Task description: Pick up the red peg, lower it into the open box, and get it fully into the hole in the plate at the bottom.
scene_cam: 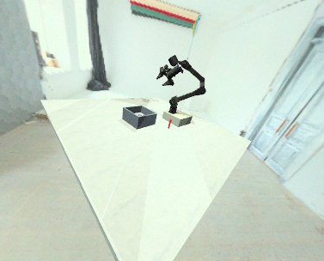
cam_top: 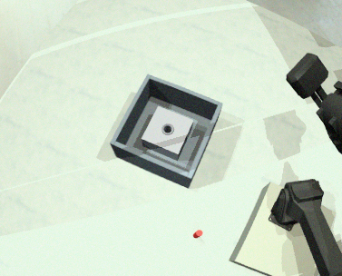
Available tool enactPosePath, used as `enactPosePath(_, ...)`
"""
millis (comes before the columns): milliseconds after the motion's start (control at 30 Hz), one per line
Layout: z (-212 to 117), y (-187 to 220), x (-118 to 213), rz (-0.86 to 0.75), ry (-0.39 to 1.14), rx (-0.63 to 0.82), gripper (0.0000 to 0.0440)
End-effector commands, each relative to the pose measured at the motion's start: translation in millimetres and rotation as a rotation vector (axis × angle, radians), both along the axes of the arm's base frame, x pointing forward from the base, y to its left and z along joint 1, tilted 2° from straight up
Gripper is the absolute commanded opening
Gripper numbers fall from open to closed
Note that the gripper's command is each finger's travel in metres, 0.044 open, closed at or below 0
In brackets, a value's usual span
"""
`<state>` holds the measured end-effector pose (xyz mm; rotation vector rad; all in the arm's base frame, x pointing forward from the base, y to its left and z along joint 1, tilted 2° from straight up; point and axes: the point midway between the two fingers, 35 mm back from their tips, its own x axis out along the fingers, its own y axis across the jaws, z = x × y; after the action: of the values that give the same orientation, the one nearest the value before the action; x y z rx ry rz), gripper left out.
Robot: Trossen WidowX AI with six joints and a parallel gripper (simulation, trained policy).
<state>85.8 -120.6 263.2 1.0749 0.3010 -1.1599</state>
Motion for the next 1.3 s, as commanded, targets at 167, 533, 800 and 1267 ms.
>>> enactPosePath(167,-24.1,16.0,33.4,0.215,0.154,0.136,0.0440)
enactPosePath(533,-51.6,52.9,68.5,0.443,0.351,0.252,0.0440)
enactPosePath(800,-70.2,89.2,84.9,0.579,0.500,0.303,0.0440)
enactPosePath(1267,-104.5,159.9,86.8,0.726,0.760,0.340,0.0440)
